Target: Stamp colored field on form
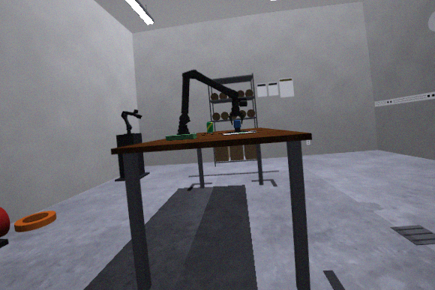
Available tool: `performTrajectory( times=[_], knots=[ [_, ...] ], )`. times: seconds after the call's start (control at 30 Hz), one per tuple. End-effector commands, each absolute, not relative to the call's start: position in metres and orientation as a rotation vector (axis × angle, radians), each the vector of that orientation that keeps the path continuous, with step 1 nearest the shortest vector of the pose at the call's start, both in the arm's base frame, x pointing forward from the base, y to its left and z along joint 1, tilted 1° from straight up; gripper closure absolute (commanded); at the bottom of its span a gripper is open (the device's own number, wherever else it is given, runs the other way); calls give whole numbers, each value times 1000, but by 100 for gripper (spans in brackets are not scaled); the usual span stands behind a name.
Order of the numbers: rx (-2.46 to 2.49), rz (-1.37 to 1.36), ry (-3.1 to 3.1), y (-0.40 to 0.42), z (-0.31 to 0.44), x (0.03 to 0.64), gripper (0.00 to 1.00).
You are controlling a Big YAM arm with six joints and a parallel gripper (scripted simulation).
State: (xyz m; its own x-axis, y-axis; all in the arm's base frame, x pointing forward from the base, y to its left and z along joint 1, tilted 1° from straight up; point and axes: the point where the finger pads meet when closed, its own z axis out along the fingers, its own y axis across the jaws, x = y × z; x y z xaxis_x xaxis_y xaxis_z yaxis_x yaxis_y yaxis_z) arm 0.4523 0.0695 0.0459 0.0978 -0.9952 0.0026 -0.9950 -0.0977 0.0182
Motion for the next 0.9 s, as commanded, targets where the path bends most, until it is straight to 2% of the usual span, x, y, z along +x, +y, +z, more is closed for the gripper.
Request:
performTrajectory(
  times=[0.0, 0.43, 0.47, 0.87],
  knots=[
    [2299, -1, -2129, 68, 42, 456, 14],
    [2307, 12, -2136, 68, 46, 462, 14],
    [2307, 12, -2136, 68, 46, 462, 67],
    [2307, 12, -2136, 68, 46, 462, 67]
  ],
)
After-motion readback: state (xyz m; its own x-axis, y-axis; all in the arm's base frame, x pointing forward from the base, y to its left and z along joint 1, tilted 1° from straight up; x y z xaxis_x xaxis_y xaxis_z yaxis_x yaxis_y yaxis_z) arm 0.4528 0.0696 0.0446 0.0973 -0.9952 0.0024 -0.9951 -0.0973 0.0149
